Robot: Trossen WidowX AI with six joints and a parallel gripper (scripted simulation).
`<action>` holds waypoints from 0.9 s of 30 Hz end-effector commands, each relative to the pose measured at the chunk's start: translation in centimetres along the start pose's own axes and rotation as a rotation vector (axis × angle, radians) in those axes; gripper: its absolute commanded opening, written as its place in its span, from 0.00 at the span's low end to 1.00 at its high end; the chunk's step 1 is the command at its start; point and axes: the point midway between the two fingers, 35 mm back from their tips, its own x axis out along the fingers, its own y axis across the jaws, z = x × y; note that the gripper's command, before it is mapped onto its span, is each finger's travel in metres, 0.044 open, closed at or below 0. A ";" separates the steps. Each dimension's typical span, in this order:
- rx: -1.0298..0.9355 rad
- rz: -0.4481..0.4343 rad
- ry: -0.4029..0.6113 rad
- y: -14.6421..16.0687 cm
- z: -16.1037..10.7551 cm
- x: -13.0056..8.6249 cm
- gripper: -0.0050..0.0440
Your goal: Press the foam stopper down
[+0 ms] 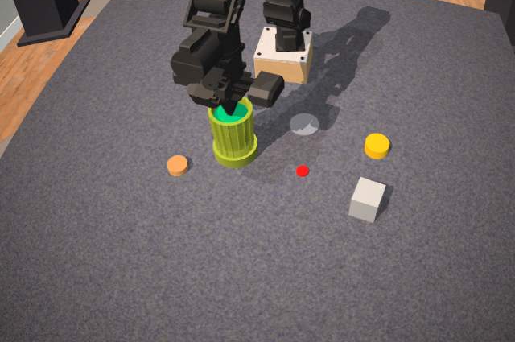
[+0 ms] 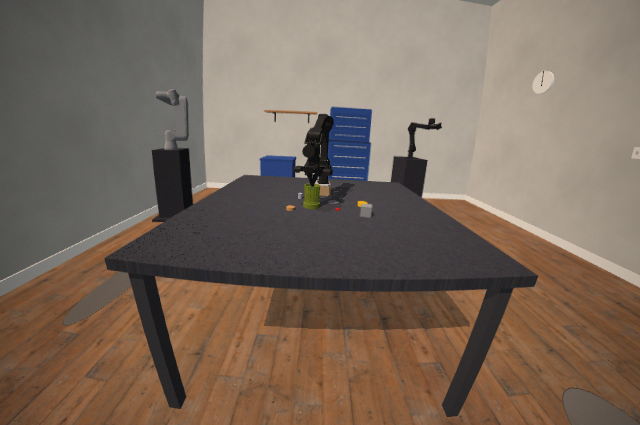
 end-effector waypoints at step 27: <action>0.001 0.004 0.024 0.1 -0.7 0.8 0.10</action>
